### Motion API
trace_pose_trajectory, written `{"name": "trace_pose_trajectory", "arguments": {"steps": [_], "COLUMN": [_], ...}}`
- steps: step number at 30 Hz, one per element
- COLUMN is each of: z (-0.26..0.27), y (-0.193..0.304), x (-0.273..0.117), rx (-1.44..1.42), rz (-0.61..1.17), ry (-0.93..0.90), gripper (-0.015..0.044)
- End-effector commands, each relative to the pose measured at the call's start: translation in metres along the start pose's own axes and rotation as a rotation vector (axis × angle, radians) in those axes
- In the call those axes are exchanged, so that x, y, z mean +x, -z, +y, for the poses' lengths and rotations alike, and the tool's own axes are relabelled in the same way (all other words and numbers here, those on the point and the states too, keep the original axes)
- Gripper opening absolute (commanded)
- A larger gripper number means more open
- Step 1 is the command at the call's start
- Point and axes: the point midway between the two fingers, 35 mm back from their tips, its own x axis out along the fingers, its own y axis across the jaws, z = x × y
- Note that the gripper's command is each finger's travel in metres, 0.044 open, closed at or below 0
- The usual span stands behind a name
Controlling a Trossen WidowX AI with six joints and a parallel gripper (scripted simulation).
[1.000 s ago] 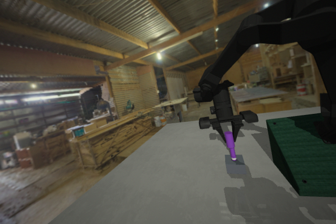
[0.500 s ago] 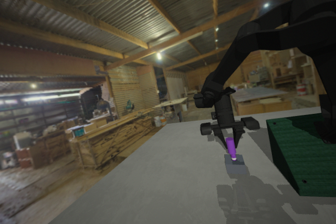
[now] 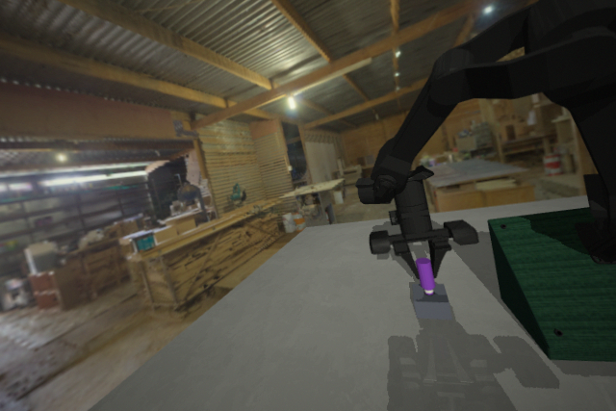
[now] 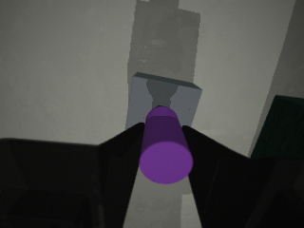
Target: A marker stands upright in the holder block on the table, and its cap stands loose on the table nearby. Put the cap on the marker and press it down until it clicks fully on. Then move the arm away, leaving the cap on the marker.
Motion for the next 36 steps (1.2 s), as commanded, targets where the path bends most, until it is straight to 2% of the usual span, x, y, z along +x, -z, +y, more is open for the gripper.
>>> {"name": "trace_pose_trajectory", "arguments": {"steps": [1,15,18,23,27,30,36], "z": [0.000,0.000,0.002,0.000,0.000,0.000,0.000], "y": [0.000,0.000,-0.001,-0.001,-0.001,-0.001,-0.002], "x": [0.000,0.000,-0.010,-0.073,-0.075,-0.074,-0.071], "rx": [0.000,0.000,0.001,0.001,0.001,-0.140,-0.724], "rz": [0.000,0.000,-0.003,-0.003,-0.003,-0.003,-0.001], "ry": [0.000,0.000,-0.004,0.000,0.000,0.000,0.000], "gripper": [0.0079,0.0440,0.0440,0.0440,0.0440,0.0361,0.0204]}}
